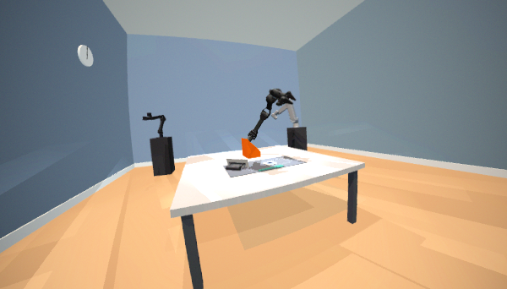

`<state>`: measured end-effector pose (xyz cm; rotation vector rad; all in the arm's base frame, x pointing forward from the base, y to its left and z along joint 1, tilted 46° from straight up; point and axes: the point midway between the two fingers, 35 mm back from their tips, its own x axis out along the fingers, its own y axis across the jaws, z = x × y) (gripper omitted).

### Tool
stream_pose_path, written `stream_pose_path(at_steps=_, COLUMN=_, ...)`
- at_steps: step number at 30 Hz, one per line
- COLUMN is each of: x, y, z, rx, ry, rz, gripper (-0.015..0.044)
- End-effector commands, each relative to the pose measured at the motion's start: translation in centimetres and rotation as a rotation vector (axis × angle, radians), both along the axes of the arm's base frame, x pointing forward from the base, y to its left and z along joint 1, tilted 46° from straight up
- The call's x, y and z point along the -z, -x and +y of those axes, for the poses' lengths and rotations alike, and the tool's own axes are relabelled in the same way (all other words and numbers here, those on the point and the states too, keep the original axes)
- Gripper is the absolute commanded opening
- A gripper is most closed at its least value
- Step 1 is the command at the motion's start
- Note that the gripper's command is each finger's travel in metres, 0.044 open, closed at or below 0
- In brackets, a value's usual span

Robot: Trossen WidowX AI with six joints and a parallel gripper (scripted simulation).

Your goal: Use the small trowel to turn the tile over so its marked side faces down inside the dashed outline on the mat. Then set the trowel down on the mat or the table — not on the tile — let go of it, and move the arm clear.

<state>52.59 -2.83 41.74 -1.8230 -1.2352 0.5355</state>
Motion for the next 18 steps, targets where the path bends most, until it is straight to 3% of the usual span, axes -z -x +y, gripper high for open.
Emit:
stream_pose_path(at_steps=1, x=0.1, y=-0.1, z=0.0, rx=0.001, ry=-0.003, rz=0.005, gripper=0.0374)
stream_pose_path(at_steps=11, x=3.7, y=-3.2, z=-2.5, rx=0.061, ry=-0.161, rz=0.277, gripper=0.0111)
stream_pose_path(at_steps=18, x=6.9, y=-5.3, z=-4.5, rx=0.111, ry=-0.282, rz=0.479, gripper=0.0100)
